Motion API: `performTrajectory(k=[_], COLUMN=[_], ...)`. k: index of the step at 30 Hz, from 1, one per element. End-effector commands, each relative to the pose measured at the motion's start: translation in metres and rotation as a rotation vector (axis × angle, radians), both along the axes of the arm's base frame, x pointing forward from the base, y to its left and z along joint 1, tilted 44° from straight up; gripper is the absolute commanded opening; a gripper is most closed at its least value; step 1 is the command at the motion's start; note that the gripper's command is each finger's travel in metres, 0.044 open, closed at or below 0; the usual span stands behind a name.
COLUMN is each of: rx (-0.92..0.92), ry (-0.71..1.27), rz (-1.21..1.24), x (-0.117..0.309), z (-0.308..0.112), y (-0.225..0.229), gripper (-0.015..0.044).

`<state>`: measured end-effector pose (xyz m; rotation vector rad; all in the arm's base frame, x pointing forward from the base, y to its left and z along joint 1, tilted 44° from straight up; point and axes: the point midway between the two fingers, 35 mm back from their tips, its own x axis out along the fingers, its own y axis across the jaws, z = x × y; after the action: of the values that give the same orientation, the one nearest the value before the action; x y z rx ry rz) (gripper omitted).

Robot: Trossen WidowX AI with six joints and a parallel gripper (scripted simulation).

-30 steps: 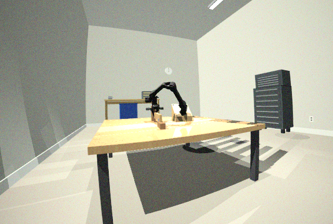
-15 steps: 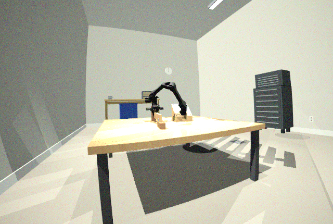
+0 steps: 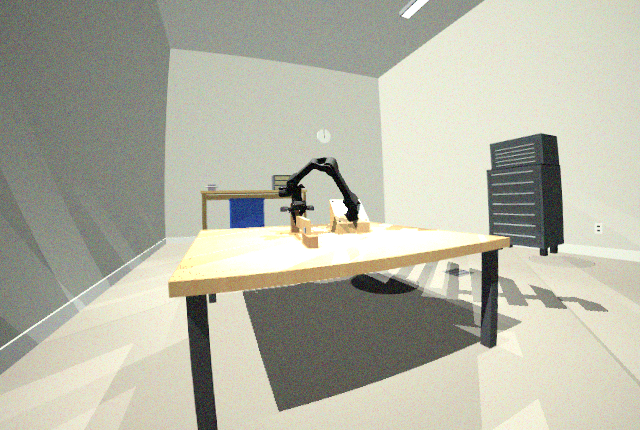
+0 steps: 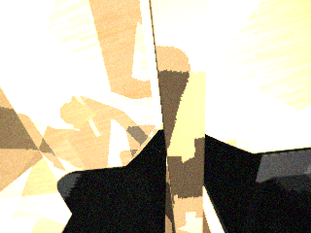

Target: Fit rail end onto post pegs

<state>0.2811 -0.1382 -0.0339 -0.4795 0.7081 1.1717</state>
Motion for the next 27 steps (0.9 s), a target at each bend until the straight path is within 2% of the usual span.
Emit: performTrajectory(k=[1,27], rx=[-0.007,-0.007], ry=[-0.005,-0.005], rz=[-0.003,-0.003], x=[0.0002,-0.0017], z=[-0.0002,-0.0058], y=[-0.0044,-0.0096], gripper=[0.0000,0.0000])
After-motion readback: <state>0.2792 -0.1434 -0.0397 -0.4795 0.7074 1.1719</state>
